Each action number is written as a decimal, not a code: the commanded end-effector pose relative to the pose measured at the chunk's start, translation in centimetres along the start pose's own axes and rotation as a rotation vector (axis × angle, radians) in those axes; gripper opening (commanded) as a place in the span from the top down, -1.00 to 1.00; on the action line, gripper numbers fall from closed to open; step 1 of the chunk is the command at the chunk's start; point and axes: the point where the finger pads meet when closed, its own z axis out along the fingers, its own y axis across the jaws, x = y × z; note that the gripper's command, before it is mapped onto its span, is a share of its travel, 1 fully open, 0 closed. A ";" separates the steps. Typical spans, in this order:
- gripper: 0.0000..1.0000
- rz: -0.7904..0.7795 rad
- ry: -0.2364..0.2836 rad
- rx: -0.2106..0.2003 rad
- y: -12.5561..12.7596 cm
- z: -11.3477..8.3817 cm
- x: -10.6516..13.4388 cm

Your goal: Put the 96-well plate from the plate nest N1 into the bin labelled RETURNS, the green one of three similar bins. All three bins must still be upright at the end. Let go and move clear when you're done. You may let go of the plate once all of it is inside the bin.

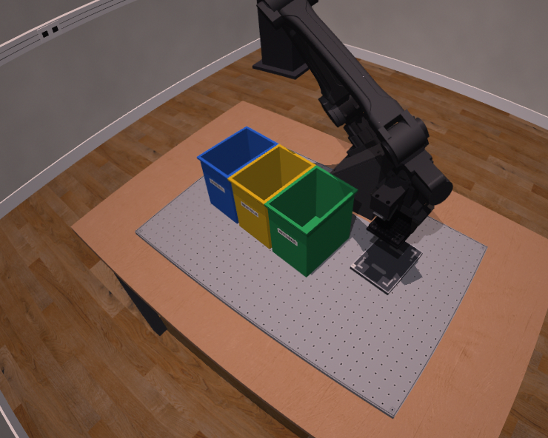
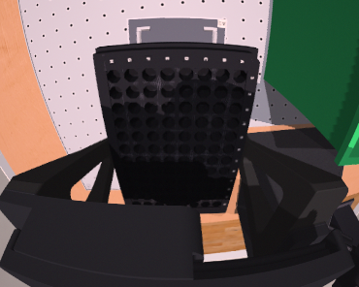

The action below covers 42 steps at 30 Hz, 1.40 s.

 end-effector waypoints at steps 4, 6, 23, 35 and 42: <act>1.00 0.026 -0.029 -0.047 1.7 -3.4 -1.2; 1.00 0.026 -0.029 -0.047 1.7 -3.5 -1.2; 1.00 0.026 -0.028 -0.049 1.6 -6.1 -1.2; 1.00 0.021 -0.024 -0.041 1.6 -7.7 -0.9; 1.00 0.022 -0.010 -0.023 1.6 -7.7 -1.0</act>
